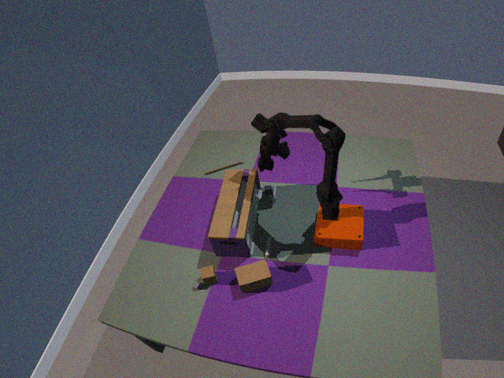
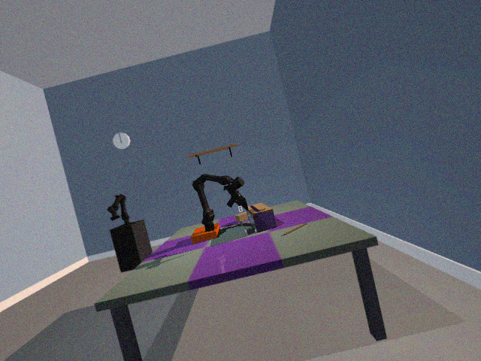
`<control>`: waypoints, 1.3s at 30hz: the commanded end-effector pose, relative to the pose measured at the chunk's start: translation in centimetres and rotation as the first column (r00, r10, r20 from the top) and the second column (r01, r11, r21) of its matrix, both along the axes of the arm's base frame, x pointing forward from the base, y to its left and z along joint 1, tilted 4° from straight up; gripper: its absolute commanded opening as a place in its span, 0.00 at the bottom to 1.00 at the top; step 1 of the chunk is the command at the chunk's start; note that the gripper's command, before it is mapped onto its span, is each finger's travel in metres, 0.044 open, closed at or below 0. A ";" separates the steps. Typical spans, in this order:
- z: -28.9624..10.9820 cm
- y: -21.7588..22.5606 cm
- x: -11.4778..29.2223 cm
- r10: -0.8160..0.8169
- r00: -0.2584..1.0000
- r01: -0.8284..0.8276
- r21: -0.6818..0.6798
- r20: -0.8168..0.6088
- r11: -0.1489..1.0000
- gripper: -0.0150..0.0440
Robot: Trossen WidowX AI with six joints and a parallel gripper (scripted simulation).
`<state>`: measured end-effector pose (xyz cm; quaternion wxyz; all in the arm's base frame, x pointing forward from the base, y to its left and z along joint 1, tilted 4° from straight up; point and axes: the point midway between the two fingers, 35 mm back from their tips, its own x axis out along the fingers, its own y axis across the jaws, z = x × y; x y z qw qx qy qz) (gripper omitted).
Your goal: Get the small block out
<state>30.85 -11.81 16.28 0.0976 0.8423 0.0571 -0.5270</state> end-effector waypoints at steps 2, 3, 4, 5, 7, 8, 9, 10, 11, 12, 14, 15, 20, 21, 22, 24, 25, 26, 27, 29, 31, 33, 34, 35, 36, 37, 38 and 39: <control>-0.2 0.0 0.1 -0.022 1.000 0.022 0.015 0.005 1.000 0.74; -1.0 -0.1 0.2 -0.022 1.000 0.022 0.015 0.005 1.000 0.74; -2.3 -0.3 0.4 -0.022 1.000 0.022 0.015 0.006 1.000 0.74; -3.9 -0.5 0.6 -0.022 1.000 0.022 0.015 0.006 1.000 0.74; -7.1 -0.7 0.7 -0.022 1.000 0.022 0.015 0.005 1.000 0.74; -8.4 -0.8 0.6 -0.022 1.000 0.022 0.015 0.005 1.000 0.74; -9.1 -0.8 0.5 -0.022 1.000 0.022 0.015 0.005 1.000 0.74; -9.4 -0.8 0.4 -0.022 1.000 0.022 0.015 0.005 1.000 0.74; -9.4 -0.8 0.4 -0.022 1.000 0.022 0.015 0.005 1.000 0.74; -9.4 -0.8 0.4 -0.022 1.000 0.022 0.015 0.005 1.000 0.74; -9.4 -0.8 0.4 -0.022 1.000 0.022 0.015 0.005 1.000 0.74; -9.4 -0.8 0.4 -0.022 1.000 0.022 0.015 0.005 1.000 0.74; -10.1 -0.8 0.5 -0.022 1.000 0.022 0.015 0.005 1.000 0.74; -10.3 -0.9 0.5 -0.022 1.000 0.022 0.015 0.005 1.000 0.74; -10.4 -0.9 0.6 -0.022 1.000 0.022 0.015 0.005 1.000 0.74; -10.7 -0.9 0.6 -0.022 1.000 0.022 0.015 0.005 1.000 0.74; -10.9 -0.9 0.6 -0.022 1.000 0.022 0.015 0.005 1.000 0.74; -11.1 -0.9 0.6 -0.022 1.000 0.021 0.015 0.005 1.000 0.74; -11.2 -1.0 0.6 -0.021 1.000 0.021 0.015 0.004 1.000 0.74; -11.6 -1.0 0.6 -0.020 1.000 0.020 0.015 0.004 1.000 0.74; -11.9 -1.0 0.6 -0.020 1.000 0.020 0.015 0.004 1.000 0.74; -12.2 -1.0 0.6 -0.019 1.000 0.019 0.015 0.004 1.000 0.74; -12.4 -1.0 0.6 -0.019 1.000 0.019 0.015 0.003 1.000 0.74; -12.5 -1.1 0.7 -0.019 1.000 0.019 0.015 0.003 1.000 0.74; -12.7 -1.1 0.7 -0.019 1.000 0.019 0.015 0.004 1.000 0.74; -12.9 -1.1 0.7 -0.019 1.000 0.019 0.015 0.004 1.000 0.74; -13.0 -1.1 0.7 -0.020 1.000 0.019 0.015 0.004 1.000 0.74; -13.2 -1.1 0.7 -0.020 1.000 0.020 0.015 0.004 1.000 0.74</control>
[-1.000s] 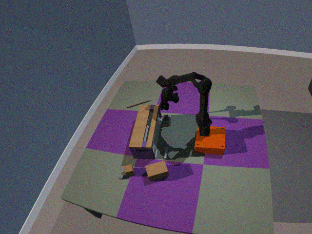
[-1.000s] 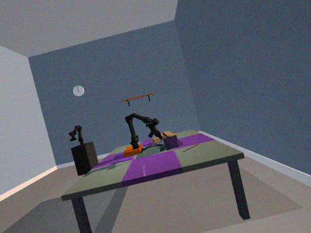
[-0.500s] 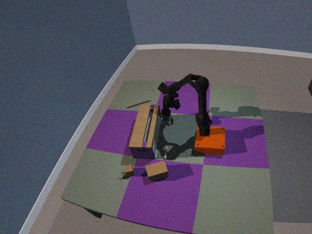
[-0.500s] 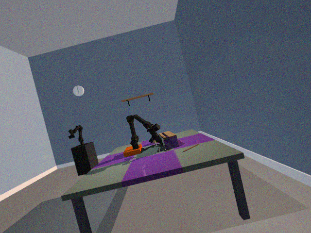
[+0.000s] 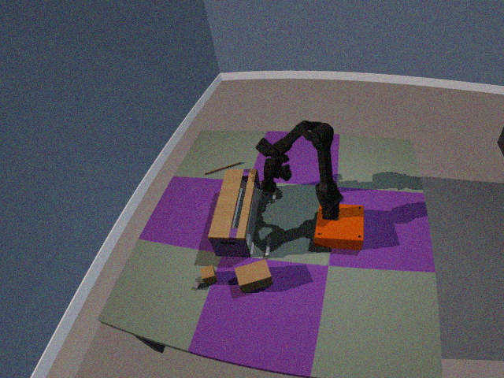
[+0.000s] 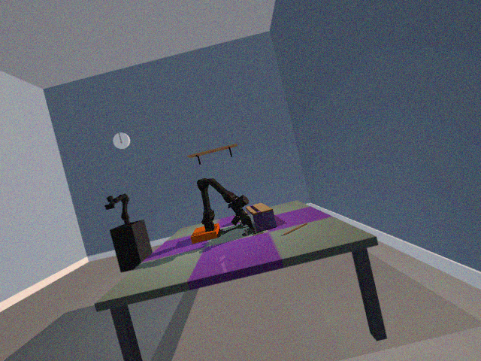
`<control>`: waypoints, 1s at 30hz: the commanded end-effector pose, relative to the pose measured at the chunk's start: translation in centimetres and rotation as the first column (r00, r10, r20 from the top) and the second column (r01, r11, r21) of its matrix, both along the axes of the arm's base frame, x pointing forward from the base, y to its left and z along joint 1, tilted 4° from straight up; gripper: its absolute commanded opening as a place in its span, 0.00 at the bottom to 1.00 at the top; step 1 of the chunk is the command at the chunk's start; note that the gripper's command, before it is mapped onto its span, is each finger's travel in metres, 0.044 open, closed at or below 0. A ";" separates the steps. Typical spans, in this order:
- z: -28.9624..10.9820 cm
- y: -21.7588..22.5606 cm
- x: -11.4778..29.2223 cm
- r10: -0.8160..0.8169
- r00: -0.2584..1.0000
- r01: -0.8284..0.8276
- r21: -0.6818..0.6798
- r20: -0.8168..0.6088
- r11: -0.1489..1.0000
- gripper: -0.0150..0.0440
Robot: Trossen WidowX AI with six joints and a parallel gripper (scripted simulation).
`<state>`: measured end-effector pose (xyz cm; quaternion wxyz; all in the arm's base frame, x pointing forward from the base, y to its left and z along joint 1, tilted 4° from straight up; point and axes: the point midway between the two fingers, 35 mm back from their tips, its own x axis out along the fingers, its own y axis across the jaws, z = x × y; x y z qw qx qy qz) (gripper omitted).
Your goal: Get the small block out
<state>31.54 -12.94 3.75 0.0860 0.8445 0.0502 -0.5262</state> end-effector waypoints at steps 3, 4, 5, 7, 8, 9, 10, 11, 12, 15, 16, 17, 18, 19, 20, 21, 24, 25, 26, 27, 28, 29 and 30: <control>-1.2 0.0 0.0 0.004 1.000 -0.004 0.002 0.000 1.000 0.74; -1.3 0.0 0.0 0.003 1.000 -0.003 0.002 0.000 1.000 0.74; -1.5 0.0 0.0 0.003 1.000 -0.003 0.002 0.000 1.000 0.74; -1.8 0.0 -0.1 0.003 1.000 -0.003 0.002 0.000 1.000 0.74; -2.0 0.0 -0.1 0.003 1.000 -0.003 0.002 0.001 1.000 0.74; -2.1 0.0 -0.1 0.003 1.000 -0.003 0.002 0.001 1.000 0.74; -2.3 -0.1 -0.1 0.002 1.000 -0.002 0.002 0.001 1.000 0.74; -2.5 -0.1 -0.1 0.002 1.000 -0.002 0.002 0.001 1.000 0.74; -2.6 -0.1 -0.1 0.002 1.000 -0.002 0.002 0.001 1.000 0.74; -2.9 -0.1 -0.1 0.002 1.000 -0.002 0.002 0.001 1.000 0.74; -2.9 -0.1 -0.1 0.002 1.000 -0.002 0.002 0.001 1.000 0.69; -2.9 -0.1 -0.1 0.002 1.000 -0.002 0.002 0.001 1.000 0.65; -2.9 -0.1 -0.1 0.002 1.000 -0.002 0.002 0.001 1.000 0.60; -2.9 -0.1 -0.1 0.002 1.000 -0.002 0.002 0.001 1.000 0.56; -2.9 -0.1 -0.1 0.002 1.000 -0.002 0.002 0.001 1.000 0.51; -2.9 -0.1 -0.1 0.002 1.000 -0.002 0.002 0.001 1.000 0.47; -2.9 -0.1 -0.1 0.002 1.000 -0.002 0.002 0.001 1.000 0.37; -2.9 -0.1 -0.1 0.002 1.000 -0.002 0.002 0.001 1.000 0.36; -2.9 -0.1 -0.1 0.002 1.000 -0.002 0.002 0.001 1.000 0.35; -2.8 0.0 -0.1 0.004 1.000 -0.004 0.002 0.002 1.000 0.30; -2.7 0.1 -0.2 0.013 1.000 -0.013 0.001 0.005 1.000 0.26; -2.4 0.3 -0.2 0.021 1.000 -0.021 0.001 0.008 1.000 0.25; -2.0 0.3 -0.2 0.020 1.000 -0.020 0.001 0.007 1.000 0.25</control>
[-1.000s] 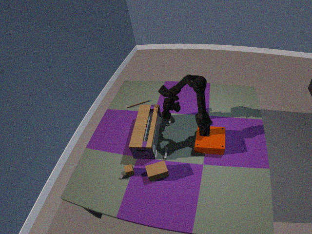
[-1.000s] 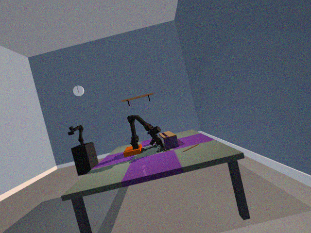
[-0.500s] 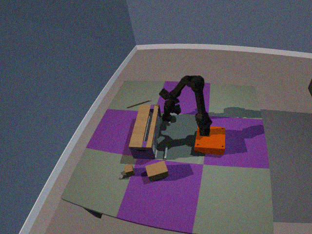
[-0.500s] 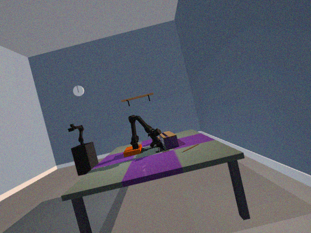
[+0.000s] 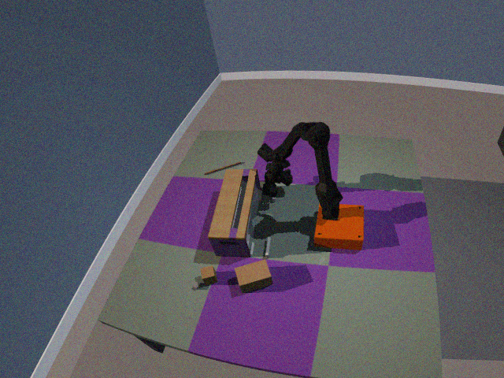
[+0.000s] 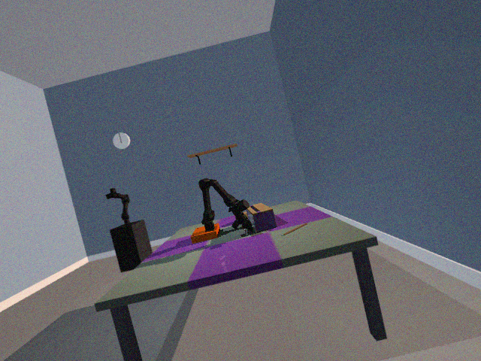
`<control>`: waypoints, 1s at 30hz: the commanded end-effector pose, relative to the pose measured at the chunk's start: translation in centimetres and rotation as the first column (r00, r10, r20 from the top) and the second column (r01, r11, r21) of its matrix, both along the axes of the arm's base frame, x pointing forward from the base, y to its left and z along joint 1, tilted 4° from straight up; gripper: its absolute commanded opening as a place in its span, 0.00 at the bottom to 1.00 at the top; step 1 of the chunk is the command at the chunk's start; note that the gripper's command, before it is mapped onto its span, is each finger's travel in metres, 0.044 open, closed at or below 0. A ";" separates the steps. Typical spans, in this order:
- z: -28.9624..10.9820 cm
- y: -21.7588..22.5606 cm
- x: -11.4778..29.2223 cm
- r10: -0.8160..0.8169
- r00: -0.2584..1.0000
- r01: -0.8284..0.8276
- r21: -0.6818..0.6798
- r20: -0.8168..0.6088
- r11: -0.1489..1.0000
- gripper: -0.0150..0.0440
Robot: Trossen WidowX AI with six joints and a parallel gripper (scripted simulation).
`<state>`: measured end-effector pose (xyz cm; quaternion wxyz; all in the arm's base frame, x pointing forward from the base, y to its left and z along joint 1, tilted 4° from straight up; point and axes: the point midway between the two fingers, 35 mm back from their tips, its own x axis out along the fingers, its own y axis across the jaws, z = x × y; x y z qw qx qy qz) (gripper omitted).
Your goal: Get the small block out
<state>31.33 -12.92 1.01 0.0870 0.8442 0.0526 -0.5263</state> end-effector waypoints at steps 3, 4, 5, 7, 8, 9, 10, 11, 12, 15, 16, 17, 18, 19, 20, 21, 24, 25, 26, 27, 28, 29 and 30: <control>2.0 0.2 0.1 0.009 1.000 -0.009 0.000 0.006 1.000 0.25; 2.5 0.2 0.1 0.008 1.000 -0.008 0.001 0.006 1.000 0.25; 2.9 0.2 0.1 0.006 1.000 -0.006 0.001 0.005 1.000 0.25; 3.8 0.3 0.1 0.002 1.000 -0.002 0.001 0.004 1.000 0.25; 4.5 0.3 0.0 0.000 1.000 0.000 0.001 0.003 1.000 0.25; 5.2 0.3 0.0 -0.003 1.000 0.003 0.002 0.002 1.000 0.25; 5.7 0.4 -0.1 -0.005 1.000 0.005 0.002 0.002 1.000 0.25; 6.0 0.4 -0.1 -0.006 1.000 0.006 0.002 0.001 1.000 0.25; 6.1 0.4 -0.2 -0.007 1.000 0.007 0.002 0.001 1.000 0.25; 6.1 0.4 -0.2 -0.007 1.000 0.007 0.002 0.001 1.000 0.25; 6.2 0.4 -0.2 -0.010 1.000 0.010 0.002 0.002 1.000 0.25; 6.4 0.4 -0.3 -0.019 1.000 0.019 0.002 0.002 1.000 0.25; 6.7 0.5 -0.5 -0.035 0.999 0.035 0.002 0.004 0.999 0.25; 7.1 0.5 -0.7 -0.053 0.999 0.053 0.003 0.006 0.999 0.25; 7.4 0.6 -0.9 -0.072 0.997 0.072 0.003 0.008 0.997 0.25; 7.8 0.6 -1.1 -0.091 0.996 0.091 0.003 0.010 0.996 0.25; 8.8 0.8 -1.8 -0.147 0.989 0.147 0.005 0.018 0.989 0.25; 9.2 0.8 -2.0 -0.166 0.986 0.166 0.006 0.021 0.986 0.25; 9.5 0.9 -2.3 -0.184 0.983 0.184 0.007 0.024 0.983 0.25; 9.8 0.9 -2.5 -0.203 0.979 0.203 0.008 0.027 0.979 0.25; 10.2 1.0 -2.7 -0.221 0.975 0.221 0.010 0.031 0.975 0.25; 10.5 1.1 -3.0 -0.240 0.970 0.239 0.011 0.034 0.971 0.25; 10.8 1.1 -3.3 -0.258 0.965 0.258 0.013 0.038 0.966 0.25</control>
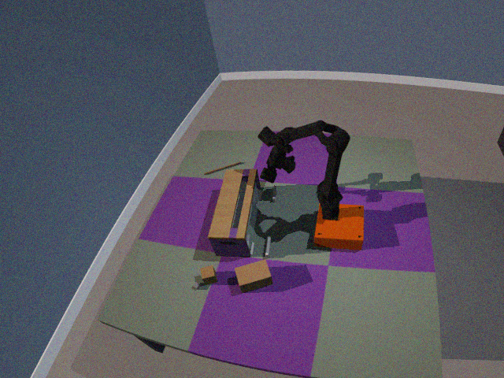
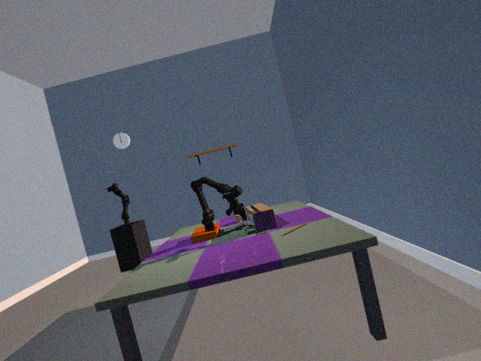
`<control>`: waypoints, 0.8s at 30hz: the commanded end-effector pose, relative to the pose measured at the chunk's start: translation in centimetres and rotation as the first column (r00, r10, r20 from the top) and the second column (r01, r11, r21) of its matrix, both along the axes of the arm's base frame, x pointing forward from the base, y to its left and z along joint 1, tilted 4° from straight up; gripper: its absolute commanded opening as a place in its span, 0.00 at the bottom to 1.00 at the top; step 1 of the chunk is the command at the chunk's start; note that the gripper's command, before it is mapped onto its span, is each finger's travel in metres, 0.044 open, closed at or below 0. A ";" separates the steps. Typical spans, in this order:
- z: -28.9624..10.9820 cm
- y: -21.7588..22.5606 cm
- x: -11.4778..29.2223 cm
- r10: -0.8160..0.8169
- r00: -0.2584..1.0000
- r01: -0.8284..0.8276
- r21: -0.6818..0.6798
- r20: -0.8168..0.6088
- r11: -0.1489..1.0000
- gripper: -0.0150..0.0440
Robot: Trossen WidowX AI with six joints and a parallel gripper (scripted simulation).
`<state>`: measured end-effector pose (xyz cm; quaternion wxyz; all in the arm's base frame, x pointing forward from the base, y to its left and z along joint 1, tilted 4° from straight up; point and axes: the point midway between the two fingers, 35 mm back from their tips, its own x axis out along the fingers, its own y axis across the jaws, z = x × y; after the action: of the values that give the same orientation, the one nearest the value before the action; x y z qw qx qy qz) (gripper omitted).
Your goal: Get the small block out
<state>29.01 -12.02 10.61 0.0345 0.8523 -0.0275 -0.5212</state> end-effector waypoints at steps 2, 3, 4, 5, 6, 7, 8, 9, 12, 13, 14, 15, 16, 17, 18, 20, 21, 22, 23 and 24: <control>1.8 0.3 -1.5 -0.108 0.994 0.108 0.003 0.022 0.994 0.25; 2.1 0.4 -1.7 -0.126 0.992 0.126 0.005 0.026 0.992 0.25; 2.4 0.5 -2.0 -0.145 0.989 0.145 0.006 0.030 0.989 0.25; 2.7 0.5 -2.3 -0.164 0.986 0.164 0.008 0.035 0.986 0.25; 3.0 0.6 -2.6 -0.182 0.982 0.182 0.010 0.040 0.983 0.25; 3.2 0.7 -2.9 -0.201 0.979 0.201 0.012 0.045 0.980 0.25; 3.5 0.7 -3.2 -0.219 0.974 0.219 0.014 0.050 0.976 0.25; 3.8 0.8 -3.5 -0.238 0.970 0.237 0.016 0.055 0.971 0.25; 4.5 1.0 -4.4 -0.292 0.954 0.291 0.024 0.071 0.956 0.25; 4.8 1.0 -4.7 -0.310 0.948 0.309 0.027 0.076 0.951 0.25; 5.0 1.1 -5.0 -0.328 0.941 0.327 0.031 0.082 0.945 0.25; 5.3 1.2 -5.3 -0.346 0.934 0.344 0.034 0.087 0.938 0.25; 5.5 1.2 -5.6 -0.363 0.927 0.361 0.038 0.093 0.932 0.25; 5.7 1.3 -5.9 -0.381 0.919 0.378 0.042 0.099 0.925 0.25; 5.9 1.4 -6.2 -0.395 0.913 0.392 0.045 0.104 0.919 0.25; 6.0 1.4 -6.4 -0.406 0.907 0.404 0.048 0.108 0.914 0.25; 6.0 1.4 -6.4 -0.406 0.907 0.404 0.048 0.108 0.914 0.25; 6.0 1.4 -6.4 -0.406 0.907 0.404 0.048 0.108 0.914 0.25; 6.0 1.4 -6.4 -0.406 0.907 0.404 0.048 0.108 0.914 0.25; 6.0 1.4 -6.4 -0.406 0.907 0.404 0.048 0.108 0.914 0.25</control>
<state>22.93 -10.63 16.45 -0.0806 0.8579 -0.1904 -0.4705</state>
